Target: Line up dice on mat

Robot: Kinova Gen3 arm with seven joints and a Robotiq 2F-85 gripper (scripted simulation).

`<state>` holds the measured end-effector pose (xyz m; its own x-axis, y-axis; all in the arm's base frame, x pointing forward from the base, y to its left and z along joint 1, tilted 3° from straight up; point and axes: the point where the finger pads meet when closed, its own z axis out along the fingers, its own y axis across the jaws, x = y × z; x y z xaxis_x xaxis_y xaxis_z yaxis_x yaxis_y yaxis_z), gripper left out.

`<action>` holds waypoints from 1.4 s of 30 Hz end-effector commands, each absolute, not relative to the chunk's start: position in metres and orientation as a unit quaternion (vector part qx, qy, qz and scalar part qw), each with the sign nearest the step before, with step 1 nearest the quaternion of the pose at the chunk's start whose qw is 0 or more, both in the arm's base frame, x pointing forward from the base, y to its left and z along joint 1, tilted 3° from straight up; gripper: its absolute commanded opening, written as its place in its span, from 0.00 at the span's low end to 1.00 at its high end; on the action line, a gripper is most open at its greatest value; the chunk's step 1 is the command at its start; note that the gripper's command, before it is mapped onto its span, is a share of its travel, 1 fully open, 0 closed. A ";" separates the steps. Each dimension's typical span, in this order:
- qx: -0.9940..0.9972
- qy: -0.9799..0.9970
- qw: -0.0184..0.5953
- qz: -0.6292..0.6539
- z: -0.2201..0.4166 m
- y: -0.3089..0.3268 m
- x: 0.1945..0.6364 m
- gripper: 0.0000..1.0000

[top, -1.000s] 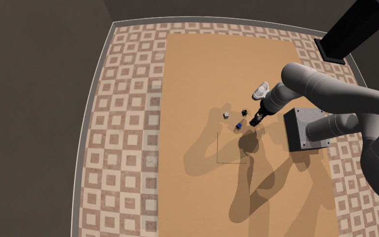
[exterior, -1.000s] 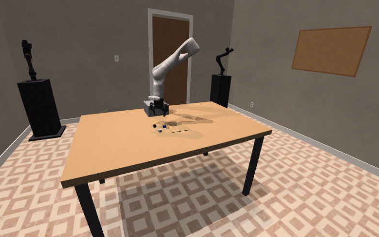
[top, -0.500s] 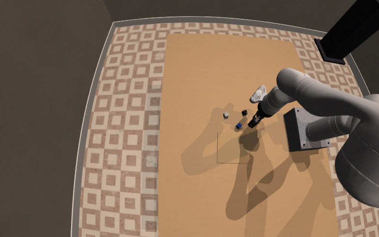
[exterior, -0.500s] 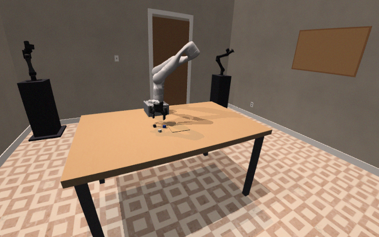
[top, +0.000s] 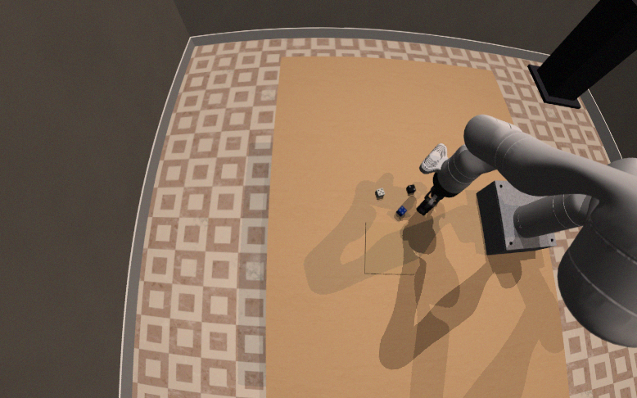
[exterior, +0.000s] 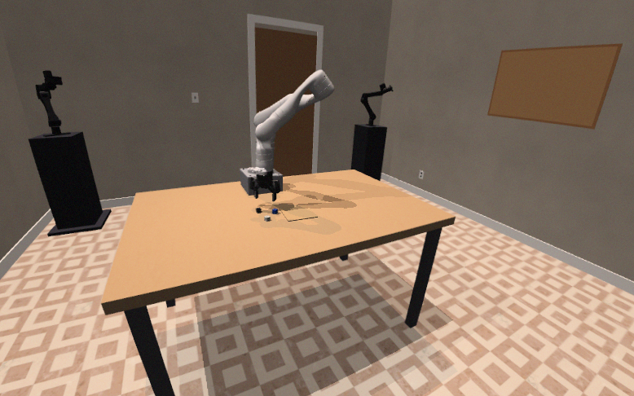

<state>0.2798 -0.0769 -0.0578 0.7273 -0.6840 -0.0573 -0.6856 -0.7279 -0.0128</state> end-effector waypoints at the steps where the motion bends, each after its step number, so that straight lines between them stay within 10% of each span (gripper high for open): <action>1: -0.929 0.369 0.017 0.024 -0.057 -0.077 0.280 1.00; 42: -0.929 0.369 0.017 0.024 -0.058 -0.076 0.289 1.00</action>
<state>0.2842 -0.0764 -0.0580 0.7232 -0.6881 -0.0598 -0.6897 -0.7240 -0.0104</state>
